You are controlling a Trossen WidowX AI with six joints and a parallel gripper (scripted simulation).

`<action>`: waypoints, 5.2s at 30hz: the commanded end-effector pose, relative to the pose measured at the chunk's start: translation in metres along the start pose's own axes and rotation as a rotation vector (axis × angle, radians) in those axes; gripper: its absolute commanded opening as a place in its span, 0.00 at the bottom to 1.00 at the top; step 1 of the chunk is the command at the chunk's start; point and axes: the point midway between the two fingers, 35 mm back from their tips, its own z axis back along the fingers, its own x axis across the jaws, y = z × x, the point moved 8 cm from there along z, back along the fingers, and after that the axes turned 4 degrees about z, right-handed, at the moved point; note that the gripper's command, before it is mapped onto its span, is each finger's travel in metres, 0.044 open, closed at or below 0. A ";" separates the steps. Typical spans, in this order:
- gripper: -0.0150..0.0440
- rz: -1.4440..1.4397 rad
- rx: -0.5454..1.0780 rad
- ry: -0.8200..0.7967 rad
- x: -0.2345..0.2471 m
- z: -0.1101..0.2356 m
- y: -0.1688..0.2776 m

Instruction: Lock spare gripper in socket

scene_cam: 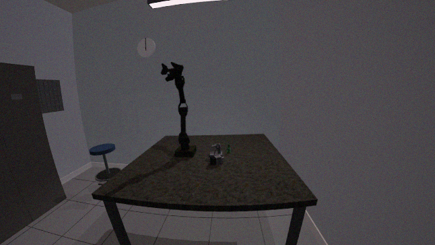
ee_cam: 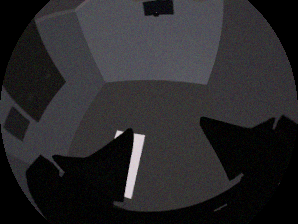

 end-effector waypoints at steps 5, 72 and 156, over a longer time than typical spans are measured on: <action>0.76 0.126 -0.052 0.102 -0.018 -0.009 -0.016; 0.76 0.393 4.028 -0.368 -0.296 0.412 -0.185; 0.54 -0.228 3.997 -0.929 -0.297 0.513 -0.302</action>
